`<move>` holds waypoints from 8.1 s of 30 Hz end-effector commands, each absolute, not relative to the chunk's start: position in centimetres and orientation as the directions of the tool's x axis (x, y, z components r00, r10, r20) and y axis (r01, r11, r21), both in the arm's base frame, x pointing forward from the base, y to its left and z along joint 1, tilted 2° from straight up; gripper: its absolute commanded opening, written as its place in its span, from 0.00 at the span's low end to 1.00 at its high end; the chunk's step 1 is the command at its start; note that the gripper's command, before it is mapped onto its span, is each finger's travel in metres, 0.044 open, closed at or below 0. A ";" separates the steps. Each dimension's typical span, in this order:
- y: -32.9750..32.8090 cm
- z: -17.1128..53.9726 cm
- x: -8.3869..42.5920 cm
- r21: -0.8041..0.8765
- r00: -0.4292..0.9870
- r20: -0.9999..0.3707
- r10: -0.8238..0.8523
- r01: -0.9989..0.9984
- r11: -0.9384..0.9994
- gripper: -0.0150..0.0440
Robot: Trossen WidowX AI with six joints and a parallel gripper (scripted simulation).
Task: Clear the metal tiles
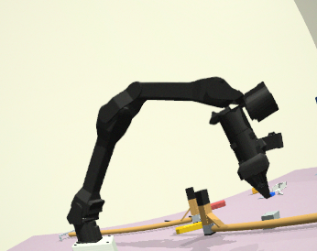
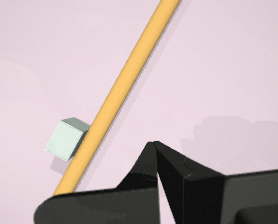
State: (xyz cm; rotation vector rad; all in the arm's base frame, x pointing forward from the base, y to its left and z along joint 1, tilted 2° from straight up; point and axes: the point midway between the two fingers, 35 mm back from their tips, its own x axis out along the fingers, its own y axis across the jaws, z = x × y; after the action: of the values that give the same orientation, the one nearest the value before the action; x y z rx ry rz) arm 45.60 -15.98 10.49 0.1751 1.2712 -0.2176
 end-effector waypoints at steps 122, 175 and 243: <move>-10.6 1.9 52.3 0.026 0.275 -0.959 -0.068 0.326 0.945 0.25; -8.5 7.6 54.2 0.031 0.317 -0.945 -0.080 0.331 0.943 0.25; -11.6 7.6 51.7 0.019 0.303 -0.951 -0.052 0.227 0.974 0.25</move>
State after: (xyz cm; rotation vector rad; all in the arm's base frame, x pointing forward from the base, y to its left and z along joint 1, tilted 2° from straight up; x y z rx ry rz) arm 51.65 -11.63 8.51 0.1605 1.2420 -0.1928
